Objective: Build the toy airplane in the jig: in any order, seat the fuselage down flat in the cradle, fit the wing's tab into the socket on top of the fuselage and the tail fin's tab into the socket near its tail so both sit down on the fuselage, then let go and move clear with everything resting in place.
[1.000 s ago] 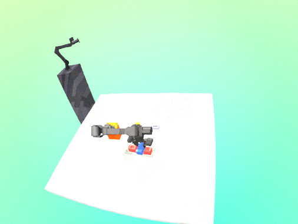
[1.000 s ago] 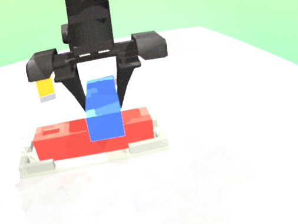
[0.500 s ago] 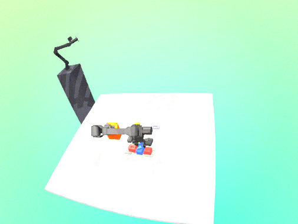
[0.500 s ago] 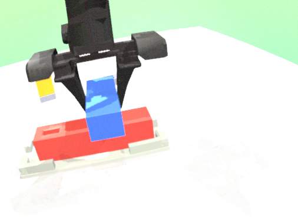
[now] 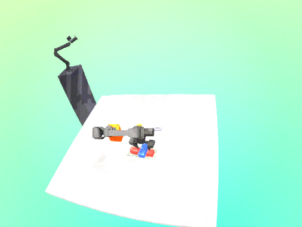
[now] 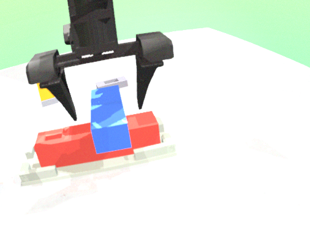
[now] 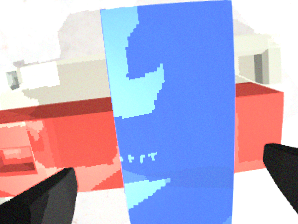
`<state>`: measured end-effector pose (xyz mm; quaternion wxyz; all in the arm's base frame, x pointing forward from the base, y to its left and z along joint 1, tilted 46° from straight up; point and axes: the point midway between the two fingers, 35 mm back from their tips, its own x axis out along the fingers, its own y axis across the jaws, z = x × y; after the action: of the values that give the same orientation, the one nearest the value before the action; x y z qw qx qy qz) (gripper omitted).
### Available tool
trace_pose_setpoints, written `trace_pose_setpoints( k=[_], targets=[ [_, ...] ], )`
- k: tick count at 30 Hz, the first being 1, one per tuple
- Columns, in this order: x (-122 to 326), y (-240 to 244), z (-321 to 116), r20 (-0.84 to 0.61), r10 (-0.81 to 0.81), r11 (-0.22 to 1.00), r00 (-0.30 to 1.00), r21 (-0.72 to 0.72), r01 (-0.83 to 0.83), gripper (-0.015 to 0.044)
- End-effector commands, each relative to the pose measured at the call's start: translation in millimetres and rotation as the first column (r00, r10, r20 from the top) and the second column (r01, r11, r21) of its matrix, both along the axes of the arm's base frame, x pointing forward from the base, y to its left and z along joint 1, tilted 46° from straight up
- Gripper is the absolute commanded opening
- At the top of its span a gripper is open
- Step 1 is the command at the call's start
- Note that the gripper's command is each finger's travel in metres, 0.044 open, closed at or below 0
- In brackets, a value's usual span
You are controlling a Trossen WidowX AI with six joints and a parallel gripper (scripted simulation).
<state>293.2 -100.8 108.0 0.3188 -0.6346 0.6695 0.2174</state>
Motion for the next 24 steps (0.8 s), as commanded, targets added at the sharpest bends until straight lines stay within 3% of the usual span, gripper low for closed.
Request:
trace_pose_setpoints(
  k=[1,6,12,15,19,24],
  targets=[
    [4,15,13,0.008,0.004,1.000,1.000,0.003,-0.004,0.0440],
    [0,60,57,0.001,0.008,1.000,1.000,-0.001,-0.008,0.0440],
    [2,63,58,0.012,-0.003,1.000,1.000,-0.001,0.003,0.0440],
    [2,63,58,0.173,-0.163,0.987,0.971,0.016,0.163,0.0440],
    [3,62,58,0.426,-0.415,0.905,0.804,0.104,0.412,0.0440],
    [3,62,58,0.643,-0.637,0.719,0.424,0.298,0.628,0.0440]
  ],
)
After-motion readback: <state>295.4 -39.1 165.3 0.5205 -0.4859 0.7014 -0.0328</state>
